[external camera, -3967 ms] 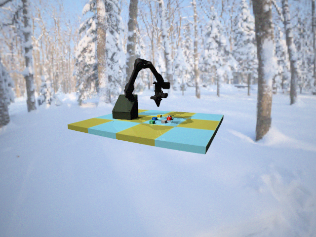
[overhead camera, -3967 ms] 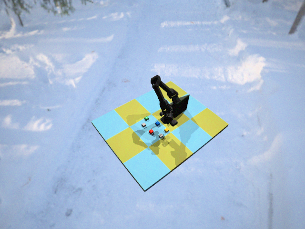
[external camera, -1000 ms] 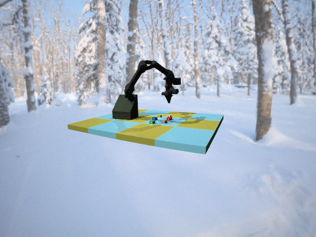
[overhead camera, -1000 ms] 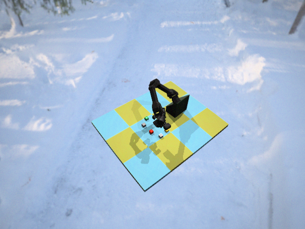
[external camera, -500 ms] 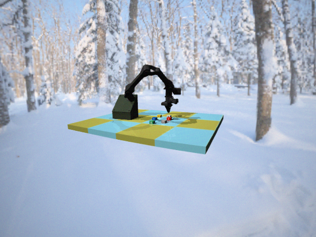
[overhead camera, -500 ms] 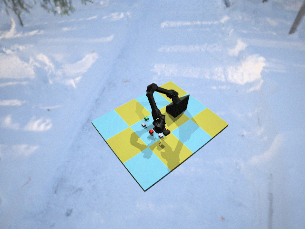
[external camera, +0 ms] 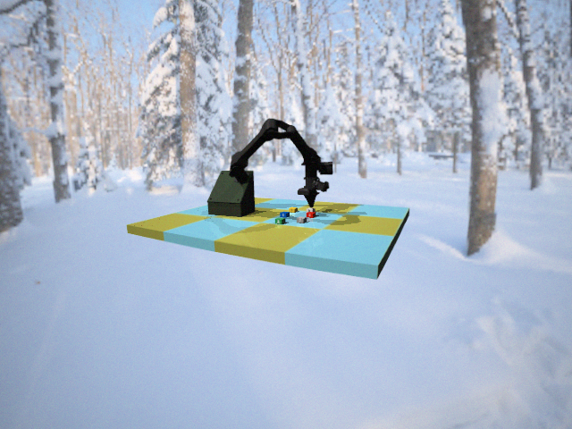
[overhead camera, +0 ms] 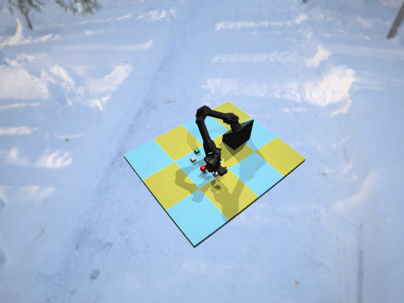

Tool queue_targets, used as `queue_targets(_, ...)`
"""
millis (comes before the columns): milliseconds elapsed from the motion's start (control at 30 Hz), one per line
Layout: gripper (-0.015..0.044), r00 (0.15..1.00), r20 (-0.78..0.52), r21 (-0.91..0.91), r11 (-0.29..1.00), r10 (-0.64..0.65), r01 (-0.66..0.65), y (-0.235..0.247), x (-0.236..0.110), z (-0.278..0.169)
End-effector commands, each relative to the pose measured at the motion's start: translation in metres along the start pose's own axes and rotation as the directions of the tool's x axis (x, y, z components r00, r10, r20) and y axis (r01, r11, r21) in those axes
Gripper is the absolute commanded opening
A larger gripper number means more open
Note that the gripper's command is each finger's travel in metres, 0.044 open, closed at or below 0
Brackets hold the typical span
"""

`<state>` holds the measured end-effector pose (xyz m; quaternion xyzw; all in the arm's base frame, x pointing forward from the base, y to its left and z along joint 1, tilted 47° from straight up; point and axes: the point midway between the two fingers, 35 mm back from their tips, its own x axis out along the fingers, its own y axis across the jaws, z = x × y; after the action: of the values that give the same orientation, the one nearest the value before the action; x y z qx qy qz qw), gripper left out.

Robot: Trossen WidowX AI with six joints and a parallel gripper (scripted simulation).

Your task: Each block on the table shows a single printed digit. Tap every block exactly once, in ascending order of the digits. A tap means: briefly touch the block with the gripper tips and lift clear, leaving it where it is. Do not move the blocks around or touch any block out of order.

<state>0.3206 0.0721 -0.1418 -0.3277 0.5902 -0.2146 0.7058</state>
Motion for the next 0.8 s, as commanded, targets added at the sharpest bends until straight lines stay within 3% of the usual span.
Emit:
queue_targets(0,0.0020,1.000,-0.004,-0.009,1.000,-0.007,0.007,0.000,0.009,-0.003)
queue_targets(267,0.0020,1.000,-0.004,-0.009,1.000,-0.007,0.007,0.000,0.011,-0.003)
queue_targets(367,0.0020,1.000,-0.003,-0.008,1.000,-0.005,0.005,0.001,-0.016,-0.002)
queue_targets(567,0.0020,1.000,-0.004,-0.009,1.000,-0.005,0.005,0.001,-0.022,-0.002)
queue_targets(700,0.0020,1.000,-0.004,-0.009,1.000,-0.001,0.001,0.003,-0.087,-0.001)
queue_targets(767,0.0020,1.000,-0.004,-0.009,1.000,-0.002,0.002,0.002,-0.101,-0.002)
